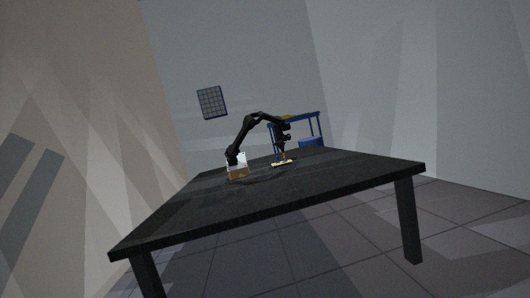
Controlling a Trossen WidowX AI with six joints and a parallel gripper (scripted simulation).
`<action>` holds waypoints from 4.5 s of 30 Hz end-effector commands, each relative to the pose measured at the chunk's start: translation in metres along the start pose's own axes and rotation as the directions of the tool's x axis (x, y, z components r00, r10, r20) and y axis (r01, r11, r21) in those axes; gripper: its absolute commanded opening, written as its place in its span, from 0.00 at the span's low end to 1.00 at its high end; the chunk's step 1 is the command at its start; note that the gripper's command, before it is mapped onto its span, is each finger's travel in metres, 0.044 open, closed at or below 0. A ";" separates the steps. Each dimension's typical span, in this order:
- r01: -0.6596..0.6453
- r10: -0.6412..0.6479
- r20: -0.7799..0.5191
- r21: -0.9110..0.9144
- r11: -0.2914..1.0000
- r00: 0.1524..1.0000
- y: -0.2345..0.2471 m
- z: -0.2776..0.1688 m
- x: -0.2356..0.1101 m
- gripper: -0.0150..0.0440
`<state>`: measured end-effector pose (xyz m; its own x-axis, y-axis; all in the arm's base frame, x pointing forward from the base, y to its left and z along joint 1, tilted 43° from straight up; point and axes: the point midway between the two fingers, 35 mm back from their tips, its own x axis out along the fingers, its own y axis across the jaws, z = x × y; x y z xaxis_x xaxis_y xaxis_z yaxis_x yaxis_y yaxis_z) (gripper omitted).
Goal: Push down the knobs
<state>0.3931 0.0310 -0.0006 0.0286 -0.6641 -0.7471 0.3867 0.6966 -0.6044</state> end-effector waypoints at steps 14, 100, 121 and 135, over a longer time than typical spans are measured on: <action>0.006 -0.006 0.001 -0.005 1.000 1.000 0.000 0.000 0.006 0.25; 0.007 -0.007 0.001 -0.005 1.000 1.000 0.000 0.000 0.029 0.25; 0.007 -0.007 0.001 -0.005 1.000 1.000 -0.001 0.000 0.037 0.25; 0.007 -0.007 0.001 -0.005 1.000 1.000 -0.001 0.000 0.040 0.25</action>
<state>0.3919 0.0166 -0.0200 0.0441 -0.6667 -0.7440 0.3648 0.7041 -0.6093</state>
